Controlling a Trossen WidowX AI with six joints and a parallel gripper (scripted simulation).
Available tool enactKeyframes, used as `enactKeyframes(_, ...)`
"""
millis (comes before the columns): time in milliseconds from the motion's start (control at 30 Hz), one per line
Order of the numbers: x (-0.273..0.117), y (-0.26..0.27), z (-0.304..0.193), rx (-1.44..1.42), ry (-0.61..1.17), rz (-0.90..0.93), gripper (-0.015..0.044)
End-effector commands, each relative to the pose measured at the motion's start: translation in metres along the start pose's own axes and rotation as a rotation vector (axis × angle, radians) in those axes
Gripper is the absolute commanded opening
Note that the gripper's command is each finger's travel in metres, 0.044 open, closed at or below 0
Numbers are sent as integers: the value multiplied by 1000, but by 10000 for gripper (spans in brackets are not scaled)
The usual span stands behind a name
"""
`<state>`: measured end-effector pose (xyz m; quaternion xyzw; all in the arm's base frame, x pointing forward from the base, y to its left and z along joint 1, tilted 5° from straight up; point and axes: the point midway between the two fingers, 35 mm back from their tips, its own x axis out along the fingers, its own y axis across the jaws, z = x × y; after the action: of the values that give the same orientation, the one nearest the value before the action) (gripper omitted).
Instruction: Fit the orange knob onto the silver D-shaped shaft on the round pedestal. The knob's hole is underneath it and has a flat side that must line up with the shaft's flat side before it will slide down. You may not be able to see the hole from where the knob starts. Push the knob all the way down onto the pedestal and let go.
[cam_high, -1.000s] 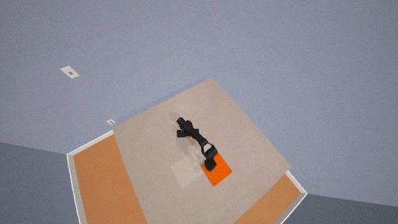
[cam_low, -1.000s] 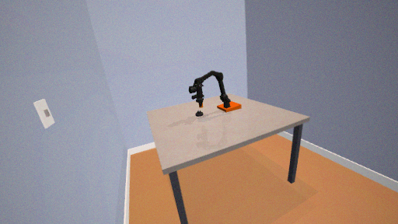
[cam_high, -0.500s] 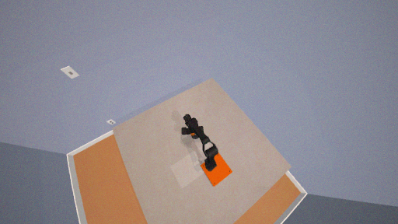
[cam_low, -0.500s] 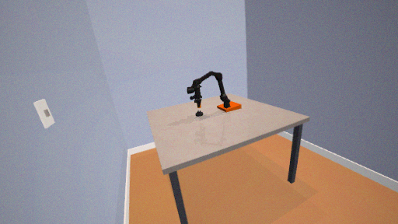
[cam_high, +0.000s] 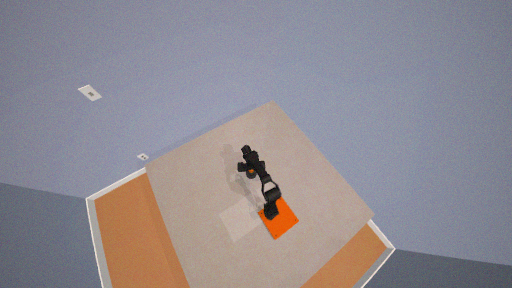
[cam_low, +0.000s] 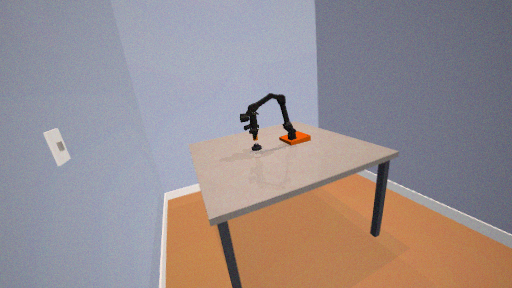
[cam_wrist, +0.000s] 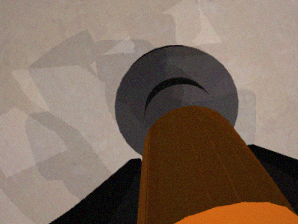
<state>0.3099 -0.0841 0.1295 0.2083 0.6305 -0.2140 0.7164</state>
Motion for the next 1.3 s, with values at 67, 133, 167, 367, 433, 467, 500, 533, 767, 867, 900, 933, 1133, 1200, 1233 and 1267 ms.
enactKeyframes(67, 15, -1, -1, 0, 5, 2, 0)
enactKeyframes(133, 20, -1, -1, 1, 5, 2, 0)
enactKeyframes(167, 22, -1, -1, 1, 5, 2, 0)
enactKeyframes(367, 18, 0, 0, 3, 5, 2, 0)
enactKeyframes(433, 19, 1, -1, 3, 5, 2, 0)
enactKeyframes(467, 19, 1, -1, 3, 5, 2, 0)
enactKeyframes(500, 19, 1, -1, 3, 5, 2, 0)
enactKeyframes(533, 19, 1, -1, 3, 5, 2, 0)
enactKeyframes(767, 21, 0, -1, 3, 5, 2, 0)
enactKeyframes(867, 22, 0, -1, 3, 5, 2, 0)
enactKeyframes(900, 21, 0, -1, 3, 5, 2, 0)
enactKeyframes(933, 21, 0, -1, 3, 5, 2, 0)
enactKeyframes(1133, 22, 0, -1, 3, 5, 2, 0)
enactKeyframes(1200, 22, 0, -1, 3, 5, 2, 0)
enactKeyframes(1233, 22, 0, -1, 3, 5, 2, 0)
enactKeyframes(1267, 22, 0, -1, 3, 5, 2, 0)
